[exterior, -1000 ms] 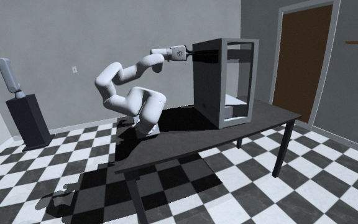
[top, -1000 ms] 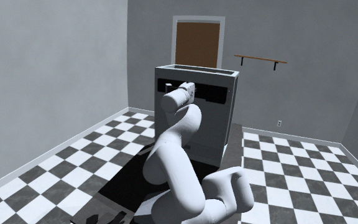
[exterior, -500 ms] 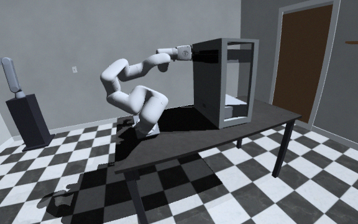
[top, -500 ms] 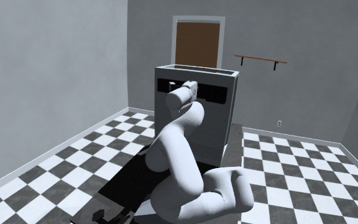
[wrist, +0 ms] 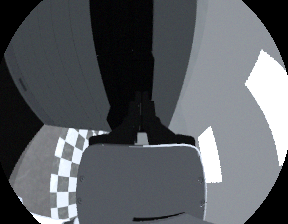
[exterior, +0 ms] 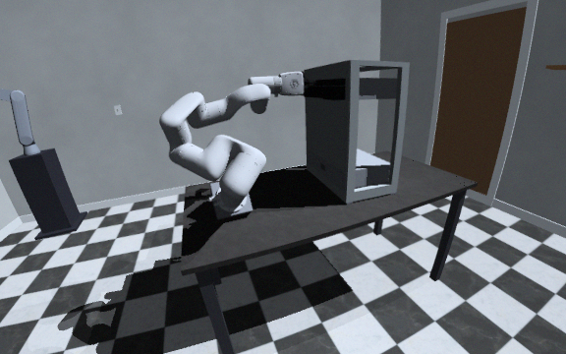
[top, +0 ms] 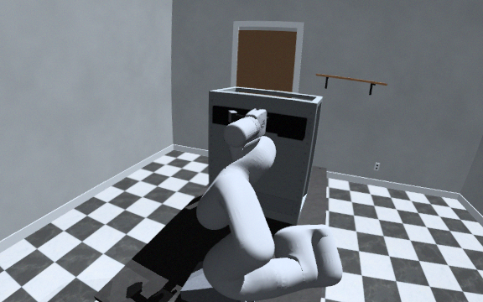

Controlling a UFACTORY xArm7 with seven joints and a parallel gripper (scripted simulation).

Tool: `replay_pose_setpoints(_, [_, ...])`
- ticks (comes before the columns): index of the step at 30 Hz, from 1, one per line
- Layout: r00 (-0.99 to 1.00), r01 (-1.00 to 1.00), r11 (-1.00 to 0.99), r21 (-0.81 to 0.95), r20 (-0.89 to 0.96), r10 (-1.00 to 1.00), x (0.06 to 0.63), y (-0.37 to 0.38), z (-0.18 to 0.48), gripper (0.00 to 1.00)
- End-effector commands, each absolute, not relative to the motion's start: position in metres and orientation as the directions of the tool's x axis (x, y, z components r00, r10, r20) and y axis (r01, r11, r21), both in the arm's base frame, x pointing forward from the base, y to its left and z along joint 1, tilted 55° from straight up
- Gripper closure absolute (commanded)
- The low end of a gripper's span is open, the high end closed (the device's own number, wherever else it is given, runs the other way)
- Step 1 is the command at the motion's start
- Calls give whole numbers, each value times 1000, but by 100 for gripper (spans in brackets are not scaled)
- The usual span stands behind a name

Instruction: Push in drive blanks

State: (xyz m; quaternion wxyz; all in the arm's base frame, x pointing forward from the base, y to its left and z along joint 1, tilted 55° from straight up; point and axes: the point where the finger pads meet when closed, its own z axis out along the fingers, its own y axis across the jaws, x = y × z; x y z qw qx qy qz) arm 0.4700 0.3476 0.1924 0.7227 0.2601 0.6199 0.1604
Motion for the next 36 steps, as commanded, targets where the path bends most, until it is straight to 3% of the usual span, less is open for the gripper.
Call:
replay_pose_setpoints(1, [179, 88, 812, 577, -811, 557, 471, 349, 194, 100])
replay_pose_setpoints(36, [179, 88, 812, 577, -811, 557, 488, 347, 196, 100])
